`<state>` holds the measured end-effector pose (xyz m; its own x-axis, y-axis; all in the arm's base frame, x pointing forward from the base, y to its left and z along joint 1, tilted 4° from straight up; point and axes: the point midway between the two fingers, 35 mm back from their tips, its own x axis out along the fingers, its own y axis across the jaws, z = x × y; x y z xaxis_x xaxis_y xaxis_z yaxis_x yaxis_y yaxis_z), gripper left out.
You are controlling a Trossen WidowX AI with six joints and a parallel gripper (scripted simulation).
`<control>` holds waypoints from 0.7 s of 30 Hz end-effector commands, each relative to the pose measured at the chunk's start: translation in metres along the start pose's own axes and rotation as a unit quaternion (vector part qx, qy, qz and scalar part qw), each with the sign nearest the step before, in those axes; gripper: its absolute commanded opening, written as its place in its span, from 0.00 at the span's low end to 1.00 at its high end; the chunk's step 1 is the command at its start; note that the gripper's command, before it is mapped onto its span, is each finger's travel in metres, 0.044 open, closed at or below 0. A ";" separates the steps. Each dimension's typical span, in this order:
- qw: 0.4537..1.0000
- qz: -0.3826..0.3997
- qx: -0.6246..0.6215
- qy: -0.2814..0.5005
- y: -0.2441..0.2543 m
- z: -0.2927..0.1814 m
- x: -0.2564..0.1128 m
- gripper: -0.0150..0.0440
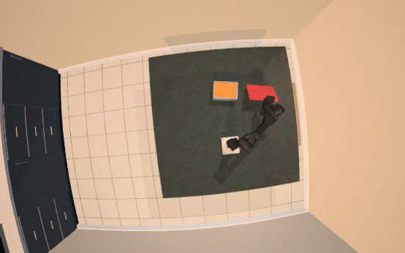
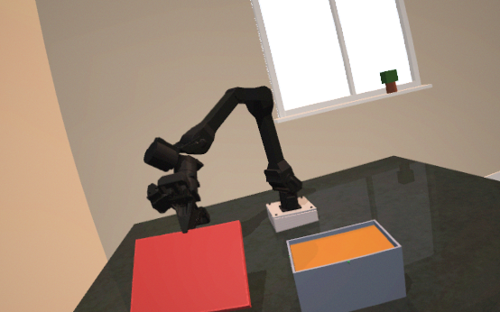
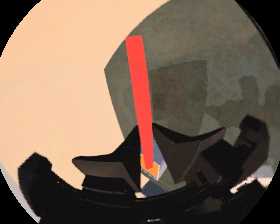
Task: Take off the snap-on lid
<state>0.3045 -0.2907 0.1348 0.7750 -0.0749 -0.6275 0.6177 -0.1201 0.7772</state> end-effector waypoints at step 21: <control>1.000 0.004 0.000 -0.002 -0.012 0.001 0.012 0.25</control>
<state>0.3050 -0.2900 0.1180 0.7750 -0.0748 -0.6275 0.6177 -0.1202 0.7772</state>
